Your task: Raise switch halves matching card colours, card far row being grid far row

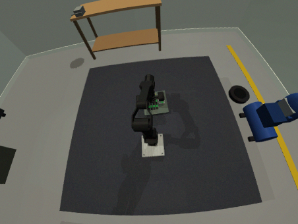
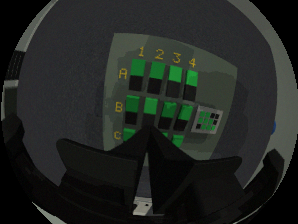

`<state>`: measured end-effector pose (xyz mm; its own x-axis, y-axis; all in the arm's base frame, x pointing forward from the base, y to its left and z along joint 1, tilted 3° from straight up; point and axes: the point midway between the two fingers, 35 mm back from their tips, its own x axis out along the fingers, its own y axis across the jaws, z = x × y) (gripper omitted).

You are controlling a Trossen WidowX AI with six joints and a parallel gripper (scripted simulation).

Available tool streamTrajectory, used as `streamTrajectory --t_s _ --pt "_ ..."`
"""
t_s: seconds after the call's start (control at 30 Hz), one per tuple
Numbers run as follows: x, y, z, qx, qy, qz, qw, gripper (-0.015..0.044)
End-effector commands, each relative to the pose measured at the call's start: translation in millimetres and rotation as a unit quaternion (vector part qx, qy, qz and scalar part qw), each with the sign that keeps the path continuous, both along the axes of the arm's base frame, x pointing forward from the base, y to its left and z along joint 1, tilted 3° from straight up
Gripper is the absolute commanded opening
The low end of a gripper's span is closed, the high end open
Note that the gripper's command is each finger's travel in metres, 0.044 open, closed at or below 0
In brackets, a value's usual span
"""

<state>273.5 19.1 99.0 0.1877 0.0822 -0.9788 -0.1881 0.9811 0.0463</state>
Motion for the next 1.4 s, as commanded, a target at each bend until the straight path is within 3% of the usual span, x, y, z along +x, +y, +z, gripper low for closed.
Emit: streamTrajectory --t_s 0.0,1.37 --pt "-0.9 0.6 -6.5 0.001 0.007 0.0 1.0 0.0" --pt "1.1 1.7 -19.2 0.001 0.007 0.0 1.0 0.0"
